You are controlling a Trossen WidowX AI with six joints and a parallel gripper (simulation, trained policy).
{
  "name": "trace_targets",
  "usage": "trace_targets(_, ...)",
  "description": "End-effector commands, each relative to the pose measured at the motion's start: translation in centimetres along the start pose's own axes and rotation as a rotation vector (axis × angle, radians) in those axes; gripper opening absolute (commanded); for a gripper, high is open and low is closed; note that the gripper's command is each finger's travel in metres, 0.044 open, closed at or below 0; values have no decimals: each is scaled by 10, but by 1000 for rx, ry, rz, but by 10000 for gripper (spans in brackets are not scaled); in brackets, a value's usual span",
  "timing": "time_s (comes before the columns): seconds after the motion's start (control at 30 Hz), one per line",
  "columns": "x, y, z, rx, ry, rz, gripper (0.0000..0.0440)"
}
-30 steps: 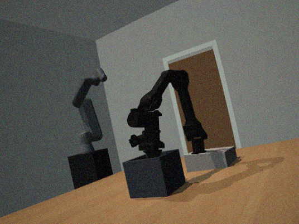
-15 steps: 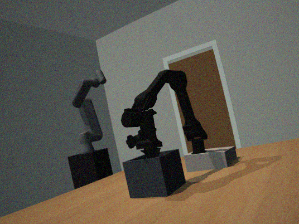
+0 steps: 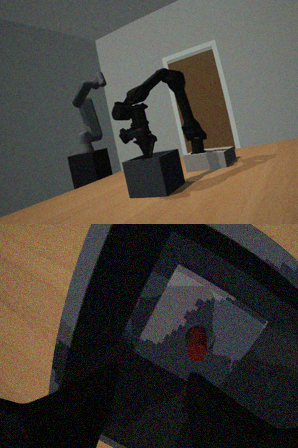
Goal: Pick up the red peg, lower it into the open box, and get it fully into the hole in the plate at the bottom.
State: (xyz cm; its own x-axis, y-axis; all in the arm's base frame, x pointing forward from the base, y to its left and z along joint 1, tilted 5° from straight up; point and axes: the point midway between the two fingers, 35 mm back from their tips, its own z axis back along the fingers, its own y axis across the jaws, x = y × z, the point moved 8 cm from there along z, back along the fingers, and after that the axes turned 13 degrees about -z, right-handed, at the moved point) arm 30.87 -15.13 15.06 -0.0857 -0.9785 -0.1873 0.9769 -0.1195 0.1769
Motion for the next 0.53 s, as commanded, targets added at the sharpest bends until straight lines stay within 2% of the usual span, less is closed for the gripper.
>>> trace_targets(0.0, 3, 4, 12, 38, 15, 6, 196)
trace_targets(0.3, 13, 18, 47, 154, 34, 29, 208)
trace_targets(0.5, 15, 28, 82, 253, 41, 76, 203)
